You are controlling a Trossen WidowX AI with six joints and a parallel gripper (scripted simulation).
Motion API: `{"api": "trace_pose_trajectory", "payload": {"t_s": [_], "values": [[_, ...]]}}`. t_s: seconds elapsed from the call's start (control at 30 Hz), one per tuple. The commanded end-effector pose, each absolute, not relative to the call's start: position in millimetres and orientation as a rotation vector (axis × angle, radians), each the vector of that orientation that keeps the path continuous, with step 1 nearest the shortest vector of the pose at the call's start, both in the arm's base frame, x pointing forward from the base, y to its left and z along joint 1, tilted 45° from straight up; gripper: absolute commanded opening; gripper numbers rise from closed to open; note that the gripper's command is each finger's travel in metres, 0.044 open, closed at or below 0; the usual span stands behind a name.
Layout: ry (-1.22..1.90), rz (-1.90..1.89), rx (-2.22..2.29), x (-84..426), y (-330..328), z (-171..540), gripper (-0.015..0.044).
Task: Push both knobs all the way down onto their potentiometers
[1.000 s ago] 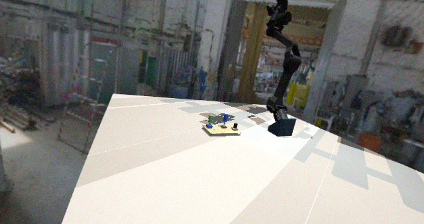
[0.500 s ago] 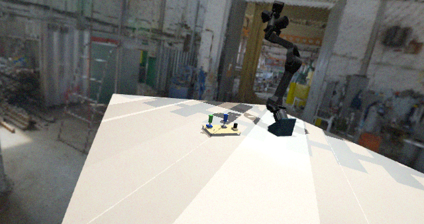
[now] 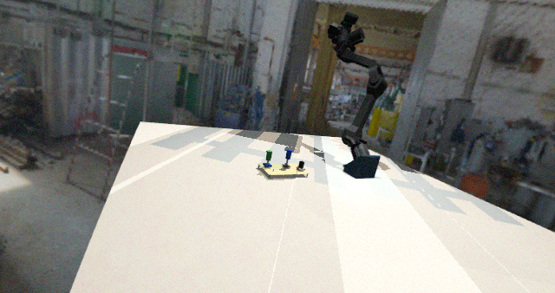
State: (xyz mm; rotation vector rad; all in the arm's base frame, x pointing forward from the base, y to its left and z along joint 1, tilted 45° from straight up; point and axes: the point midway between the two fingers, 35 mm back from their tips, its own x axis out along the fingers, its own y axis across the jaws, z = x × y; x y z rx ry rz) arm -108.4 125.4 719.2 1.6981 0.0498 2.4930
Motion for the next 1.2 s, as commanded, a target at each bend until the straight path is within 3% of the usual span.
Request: {"api": "trace_pose_trajectory", "payload": {"t_s": [0.0, 0.5, 1.17], "values": [[0.063, 2.557, 1.809, -97.6, 90.5, 724.9, 0.0000], [0.228, 2.815, 2.230, -40.1, -21.5, 731.1, 0.0000], [0.453, 2.984, 2.652, 40.8, -93.1, 715.9, 0.0000]]}}
